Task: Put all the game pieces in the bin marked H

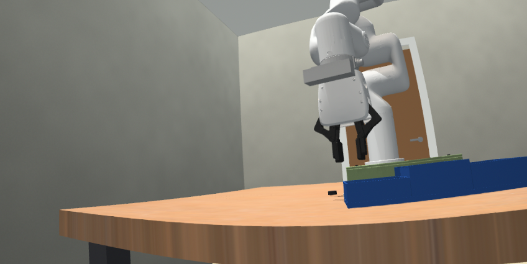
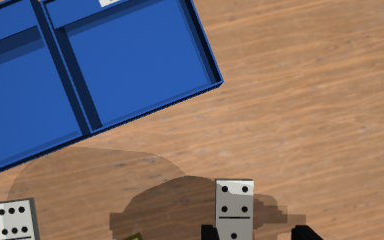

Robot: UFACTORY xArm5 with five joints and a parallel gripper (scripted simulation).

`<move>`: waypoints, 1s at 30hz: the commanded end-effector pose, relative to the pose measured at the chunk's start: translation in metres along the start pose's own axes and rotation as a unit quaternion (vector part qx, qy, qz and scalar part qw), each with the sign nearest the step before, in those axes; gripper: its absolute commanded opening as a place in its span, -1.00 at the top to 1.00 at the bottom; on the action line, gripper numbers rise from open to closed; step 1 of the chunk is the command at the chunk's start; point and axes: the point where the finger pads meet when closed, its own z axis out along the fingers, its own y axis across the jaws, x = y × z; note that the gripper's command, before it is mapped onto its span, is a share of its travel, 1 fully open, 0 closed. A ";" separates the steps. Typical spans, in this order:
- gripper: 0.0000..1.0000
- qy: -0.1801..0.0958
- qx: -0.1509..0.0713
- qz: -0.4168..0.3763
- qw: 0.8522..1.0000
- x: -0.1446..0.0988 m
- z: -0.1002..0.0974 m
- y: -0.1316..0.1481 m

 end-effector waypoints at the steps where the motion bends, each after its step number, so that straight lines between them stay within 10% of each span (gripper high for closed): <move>1: 0.16 0.000 0.000 0.000 1.000 0.000 0.013 0.000; 30: 0.16 0.000 0.000 0.000 1.000 0.000 0.064 0.000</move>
